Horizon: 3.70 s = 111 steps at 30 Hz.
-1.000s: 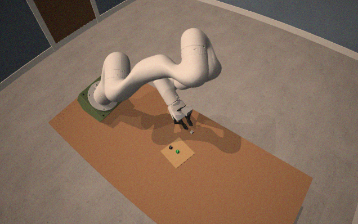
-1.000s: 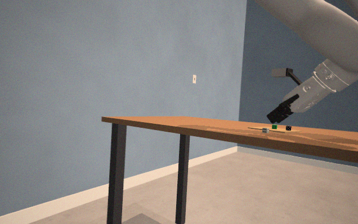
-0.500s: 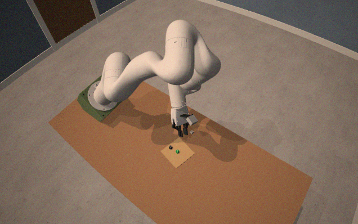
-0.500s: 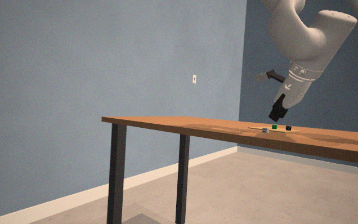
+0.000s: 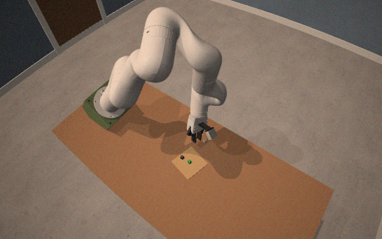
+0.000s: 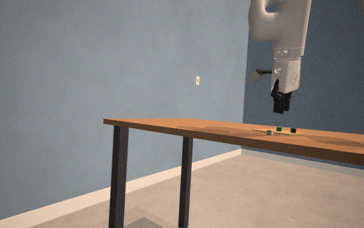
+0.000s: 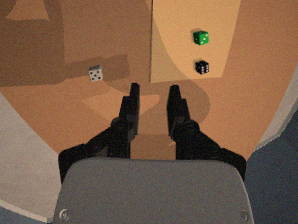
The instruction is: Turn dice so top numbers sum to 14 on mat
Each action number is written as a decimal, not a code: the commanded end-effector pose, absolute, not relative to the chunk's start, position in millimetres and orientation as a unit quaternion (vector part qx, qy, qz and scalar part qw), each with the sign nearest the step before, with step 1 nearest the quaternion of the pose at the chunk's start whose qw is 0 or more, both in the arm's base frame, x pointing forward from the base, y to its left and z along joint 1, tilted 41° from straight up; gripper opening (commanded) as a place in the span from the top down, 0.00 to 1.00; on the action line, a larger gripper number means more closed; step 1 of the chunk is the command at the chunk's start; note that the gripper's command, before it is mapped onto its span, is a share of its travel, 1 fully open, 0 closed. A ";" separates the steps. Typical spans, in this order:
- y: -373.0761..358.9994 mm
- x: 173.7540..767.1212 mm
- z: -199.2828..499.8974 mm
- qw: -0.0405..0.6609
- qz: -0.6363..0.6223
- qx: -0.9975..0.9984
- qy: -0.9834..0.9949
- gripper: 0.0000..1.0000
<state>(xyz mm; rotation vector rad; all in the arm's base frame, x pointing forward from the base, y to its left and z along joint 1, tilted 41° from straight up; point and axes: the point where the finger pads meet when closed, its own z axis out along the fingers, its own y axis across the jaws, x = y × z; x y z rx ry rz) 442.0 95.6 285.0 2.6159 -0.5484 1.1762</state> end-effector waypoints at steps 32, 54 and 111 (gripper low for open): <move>145.2 459.5 297.3 -0.026 0.345 0.931 -0.116 0.00; 145.3 459.6 296.8 -0.026 0.345 0.931 -0.116 0.69; 143.9 483.8 267.2 -0.026 0.345 0.931 -0.116 0.69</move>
